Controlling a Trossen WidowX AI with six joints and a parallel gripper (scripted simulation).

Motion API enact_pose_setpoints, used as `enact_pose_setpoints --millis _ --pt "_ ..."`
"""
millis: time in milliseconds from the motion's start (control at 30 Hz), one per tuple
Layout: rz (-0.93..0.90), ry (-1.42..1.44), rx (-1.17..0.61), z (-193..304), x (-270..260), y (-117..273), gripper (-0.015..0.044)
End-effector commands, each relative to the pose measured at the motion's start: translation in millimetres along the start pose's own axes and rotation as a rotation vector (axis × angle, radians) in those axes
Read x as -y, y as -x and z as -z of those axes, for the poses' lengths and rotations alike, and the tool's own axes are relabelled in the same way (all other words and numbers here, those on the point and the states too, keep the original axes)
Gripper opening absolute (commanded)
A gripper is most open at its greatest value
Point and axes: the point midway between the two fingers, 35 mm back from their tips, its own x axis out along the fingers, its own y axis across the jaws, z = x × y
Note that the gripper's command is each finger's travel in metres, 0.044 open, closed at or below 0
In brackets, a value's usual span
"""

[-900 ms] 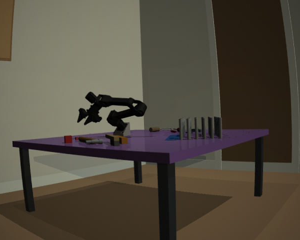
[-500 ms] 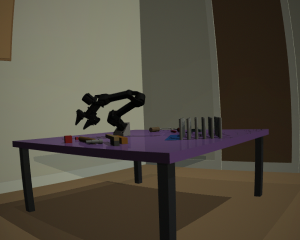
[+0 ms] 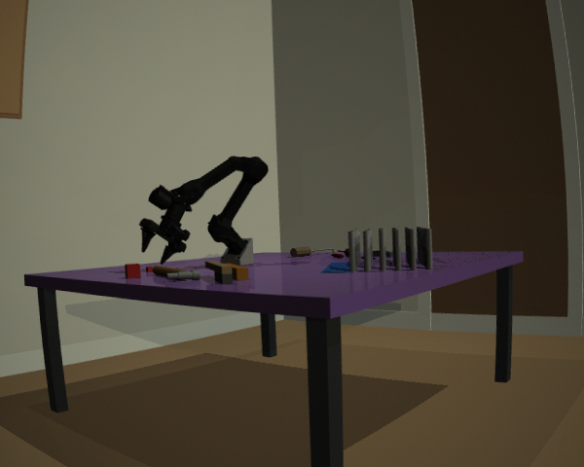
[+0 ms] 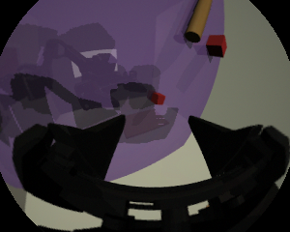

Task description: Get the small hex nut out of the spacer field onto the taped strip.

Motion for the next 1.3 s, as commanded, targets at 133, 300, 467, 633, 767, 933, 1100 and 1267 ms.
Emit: enact_pose_setpoints --millis 133,300,467,633,767,933,1100,1267 --pt "0.021 -0.158 0.255 -62.4 35.1 -18.7 0.0440" --pt "0.014 -0.274 0.434 -111.9 55.1 -18.7 0.0440" --pt "0.023 -0.356 0.553 -142.0 77.1 -8.0 0.0440" --pt "0.061 -0.404 0.632 -157.1 104.2 6.6 0.0440" --pt "0.016 -0.441 0.717 -188.2 102.7 8.7 0.0440" --pt "-0.061 -0.490 0.840 -237.3 97.1 20.0 0.0440" --pt "-0.150 -0.494 0.967 -287.9 82.3 43.3 0.0440" --pt "-0.278 -0.497 1.059 -338.1 49.6 70.8 0.0440"
